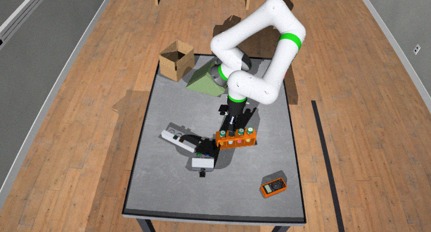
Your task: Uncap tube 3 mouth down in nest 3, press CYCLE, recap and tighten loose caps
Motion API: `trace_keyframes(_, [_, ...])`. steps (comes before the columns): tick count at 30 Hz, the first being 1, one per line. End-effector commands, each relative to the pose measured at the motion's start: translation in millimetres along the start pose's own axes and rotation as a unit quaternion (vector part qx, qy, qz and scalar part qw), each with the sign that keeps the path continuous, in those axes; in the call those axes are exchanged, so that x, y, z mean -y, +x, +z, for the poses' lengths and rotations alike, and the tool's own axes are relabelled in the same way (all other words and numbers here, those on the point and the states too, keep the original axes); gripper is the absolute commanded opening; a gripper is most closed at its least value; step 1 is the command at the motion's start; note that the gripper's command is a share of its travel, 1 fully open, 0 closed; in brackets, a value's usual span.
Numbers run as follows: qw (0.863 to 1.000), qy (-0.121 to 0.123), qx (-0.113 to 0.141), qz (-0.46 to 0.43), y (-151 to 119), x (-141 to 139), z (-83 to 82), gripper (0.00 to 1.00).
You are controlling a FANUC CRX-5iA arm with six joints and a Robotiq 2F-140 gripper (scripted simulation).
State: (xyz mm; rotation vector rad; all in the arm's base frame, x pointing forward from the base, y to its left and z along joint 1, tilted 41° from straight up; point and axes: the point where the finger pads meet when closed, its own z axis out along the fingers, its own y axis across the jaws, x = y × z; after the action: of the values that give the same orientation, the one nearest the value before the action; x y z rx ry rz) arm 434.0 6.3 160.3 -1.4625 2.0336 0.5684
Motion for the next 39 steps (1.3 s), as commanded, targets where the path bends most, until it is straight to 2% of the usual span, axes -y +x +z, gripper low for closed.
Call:
trace_keyframes(1, [0.996,0.001,0.000,-0.090,0.1,0.3,-0.5,0.30])
trace_keyframes(4, [0.986,0.001,0.000,-0.164,0.2,0.3,-0.4,0.30])
trace_keyframes(6, [0.986,0.001,0.000,-0.164,0.2,0.3,-0.4,0.30])
trace_keyframes(10, [0.965,0.000,0.000,-0.262,0.2,0.3,-0.3,0.30])
trace_keyframes(15, [0.925,0.000,0.000,-0.380,0.1,0.3,-0.3,0.30])
trace_keyframes(20, [0.871,0.000,0.000,-0.491,0.1,0.3,-0.3,0.30])
trace_keyframes(27, [0.871,0.000,0.000,-0.491,0.2,0.3,-0.2,0.30])
trace_keyframes(28, [0.871,0.000,0.000,-0.491,0.2,0.3,-1.2,0.41])
trace_keyframes(39, [0.871,0.000,0.000,-0.491,0.2,0.3,-1.2,0.41])
